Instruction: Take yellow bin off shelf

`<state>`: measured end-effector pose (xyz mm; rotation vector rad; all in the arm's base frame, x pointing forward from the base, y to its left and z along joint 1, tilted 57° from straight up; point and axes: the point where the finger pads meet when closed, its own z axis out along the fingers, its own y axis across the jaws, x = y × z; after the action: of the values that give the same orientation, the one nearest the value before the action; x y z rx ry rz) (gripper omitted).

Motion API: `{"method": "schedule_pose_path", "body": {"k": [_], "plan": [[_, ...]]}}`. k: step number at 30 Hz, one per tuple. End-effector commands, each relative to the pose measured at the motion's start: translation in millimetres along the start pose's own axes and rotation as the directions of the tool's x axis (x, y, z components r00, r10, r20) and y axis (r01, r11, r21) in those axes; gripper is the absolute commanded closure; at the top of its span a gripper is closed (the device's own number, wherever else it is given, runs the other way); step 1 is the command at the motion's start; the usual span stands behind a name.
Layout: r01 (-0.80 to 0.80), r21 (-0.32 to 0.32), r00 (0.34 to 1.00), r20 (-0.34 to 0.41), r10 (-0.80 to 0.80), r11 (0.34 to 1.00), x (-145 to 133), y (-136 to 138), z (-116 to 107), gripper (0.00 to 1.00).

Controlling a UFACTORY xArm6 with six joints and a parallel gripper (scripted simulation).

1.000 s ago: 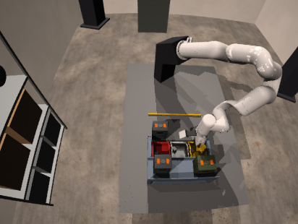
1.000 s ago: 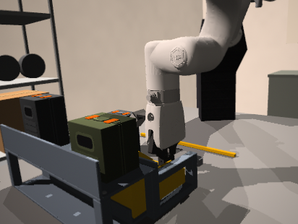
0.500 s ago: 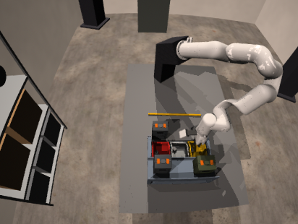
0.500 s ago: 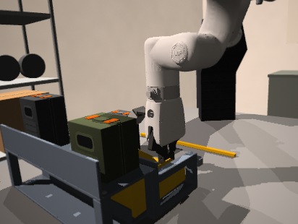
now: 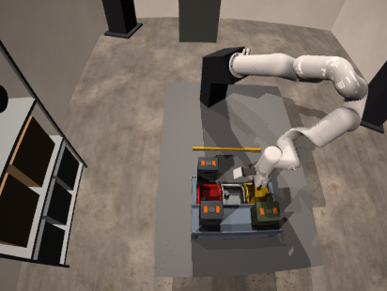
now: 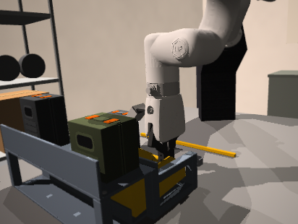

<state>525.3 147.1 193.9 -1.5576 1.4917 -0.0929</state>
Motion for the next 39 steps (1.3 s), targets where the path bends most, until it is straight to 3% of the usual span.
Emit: {"method": "schedule_pose_path", "body": {"k": [1,10,39], "plan": [[0.0,0.002,1.0,0.0,0.0,1.0,0.0,-0.8,-0.9,1.0],[0.0,0.002,1.0,0.0,0.0,1.0,0.0,-0.9,-12.8,1.0],[0.0,0.002,1.0,0.0,0.0,1.0,0.0,-0.9,-14.0,1.0]]}}
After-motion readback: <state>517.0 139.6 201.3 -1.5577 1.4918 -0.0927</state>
